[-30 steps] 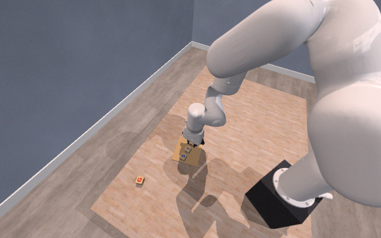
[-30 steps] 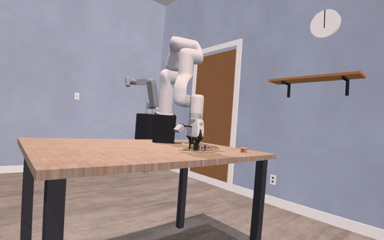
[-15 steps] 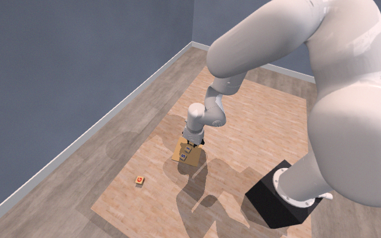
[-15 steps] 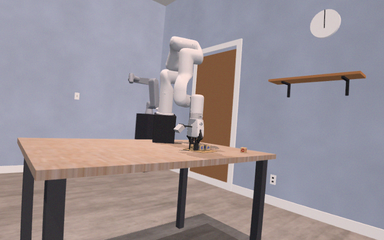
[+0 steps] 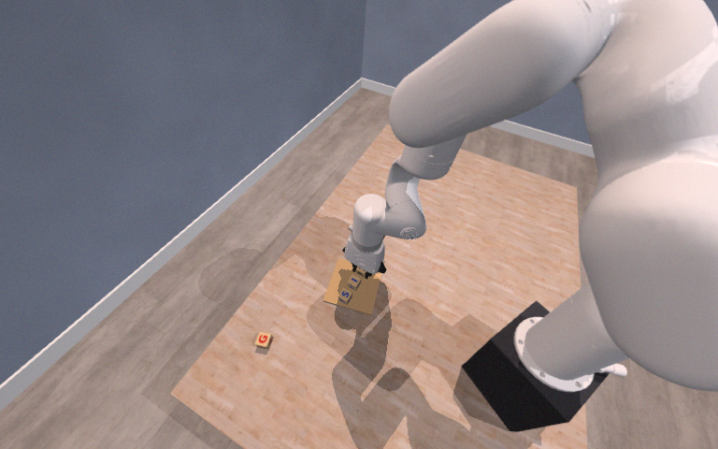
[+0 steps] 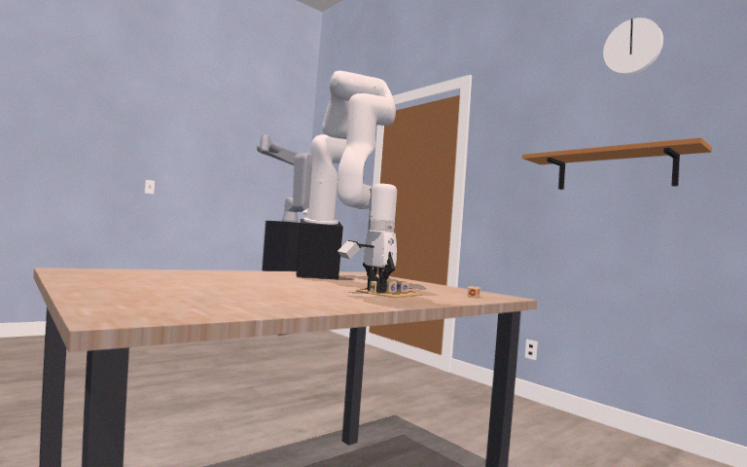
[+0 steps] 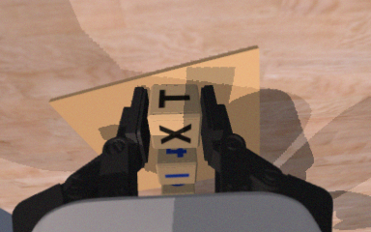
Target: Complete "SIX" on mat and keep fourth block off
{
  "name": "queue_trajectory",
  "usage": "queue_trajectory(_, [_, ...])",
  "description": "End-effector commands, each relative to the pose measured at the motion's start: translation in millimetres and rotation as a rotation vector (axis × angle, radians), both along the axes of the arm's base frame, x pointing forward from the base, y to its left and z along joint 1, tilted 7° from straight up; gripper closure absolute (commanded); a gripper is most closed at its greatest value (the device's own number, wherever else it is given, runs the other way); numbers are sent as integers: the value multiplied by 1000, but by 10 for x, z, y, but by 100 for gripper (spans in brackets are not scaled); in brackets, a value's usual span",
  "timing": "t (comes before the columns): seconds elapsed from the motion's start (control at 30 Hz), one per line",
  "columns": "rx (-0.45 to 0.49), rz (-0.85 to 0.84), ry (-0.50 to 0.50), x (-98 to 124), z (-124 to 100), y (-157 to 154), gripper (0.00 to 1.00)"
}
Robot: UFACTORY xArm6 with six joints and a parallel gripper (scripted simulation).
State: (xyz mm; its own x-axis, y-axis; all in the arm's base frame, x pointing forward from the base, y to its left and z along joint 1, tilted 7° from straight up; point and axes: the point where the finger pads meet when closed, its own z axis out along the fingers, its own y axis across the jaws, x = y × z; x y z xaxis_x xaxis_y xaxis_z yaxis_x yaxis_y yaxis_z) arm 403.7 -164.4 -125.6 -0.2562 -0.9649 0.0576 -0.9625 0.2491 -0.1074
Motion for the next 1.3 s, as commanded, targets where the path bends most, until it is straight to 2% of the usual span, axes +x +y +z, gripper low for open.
queue_trajectory(0.0, [-1,0,-3,12,10,-5,61])
queue_trajectory(0.03, [-1,0,-3,12,10,-5,61])
queue_trajectory(0.07, [-1,0,-3,12,10,-5,57])
queue_trajectory(0.13, [-1,0,-3,12,10,-5,57])
queue_trajectory(0.17, [-1,0,-3,12,10,-5,53])
queue_trajectory(0.7, [-1,0,-3,8,51,-1,53])
queue_trajectory(0.87, [-1,0,-3,-5,191,10,53])
queue_trajectory(1.1, [-1,0,-3,-34,503,37,53])
queue_trajectory(1.17, [-1,0,-3,-34,503,37,53])
queue_trajectory(1.27, [-1,0,-3,-49,663,50,53])
